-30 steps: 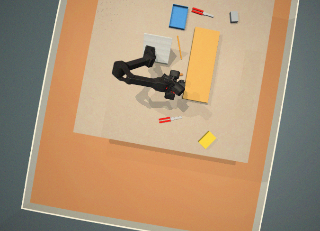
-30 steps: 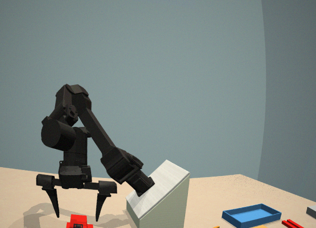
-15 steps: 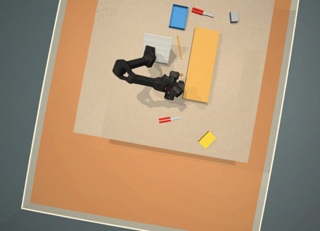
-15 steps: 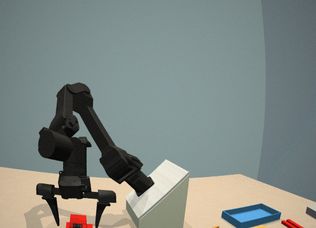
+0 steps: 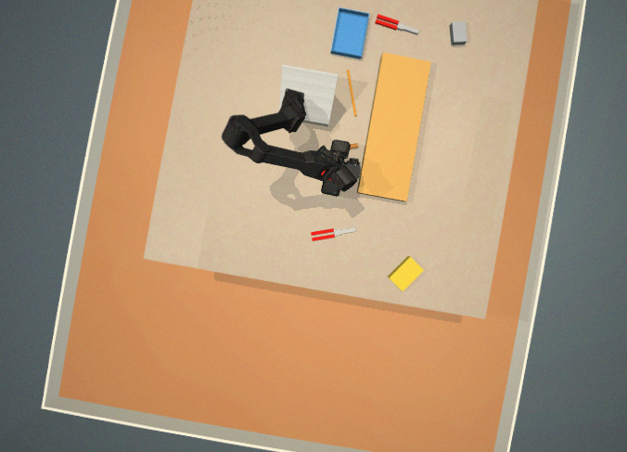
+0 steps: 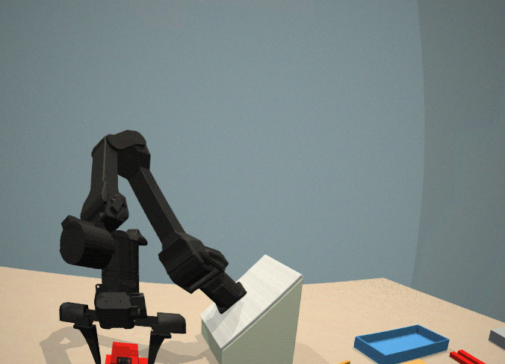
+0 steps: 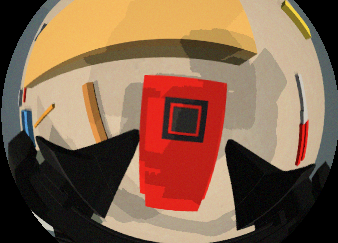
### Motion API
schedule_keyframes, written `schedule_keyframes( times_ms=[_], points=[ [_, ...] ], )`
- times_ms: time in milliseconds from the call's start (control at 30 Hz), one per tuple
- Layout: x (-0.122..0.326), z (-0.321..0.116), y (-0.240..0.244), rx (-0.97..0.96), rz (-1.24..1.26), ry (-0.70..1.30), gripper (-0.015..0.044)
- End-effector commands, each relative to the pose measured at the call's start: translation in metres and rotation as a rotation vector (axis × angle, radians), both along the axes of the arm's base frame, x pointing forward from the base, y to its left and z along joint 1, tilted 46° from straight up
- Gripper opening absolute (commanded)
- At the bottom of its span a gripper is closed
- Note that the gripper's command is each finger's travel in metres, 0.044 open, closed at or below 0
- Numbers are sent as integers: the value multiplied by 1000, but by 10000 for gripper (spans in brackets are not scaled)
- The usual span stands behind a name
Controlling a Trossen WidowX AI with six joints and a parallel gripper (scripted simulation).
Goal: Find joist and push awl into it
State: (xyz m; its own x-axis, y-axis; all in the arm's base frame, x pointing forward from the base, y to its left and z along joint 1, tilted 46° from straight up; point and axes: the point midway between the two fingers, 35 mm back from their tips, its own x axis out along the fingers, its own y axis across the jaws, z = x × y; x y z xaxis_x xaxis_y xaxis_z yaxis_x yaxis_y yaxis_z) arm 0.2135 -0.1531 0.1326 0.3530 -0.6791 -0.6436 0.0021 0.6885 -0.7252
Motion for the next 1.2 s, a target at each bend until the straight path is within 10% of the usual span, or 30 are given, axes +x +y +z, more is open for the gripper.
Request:
schedule_keyframes(
  times_ms=[0, 833, 1167],
  points=[
    [0, -3, 1, 4, 6, 7, 335],
    [0, -3, 1, 4, 6, 7, 168],
    [3, 14, 23, 26, 1, 14, 0]
  ],
)
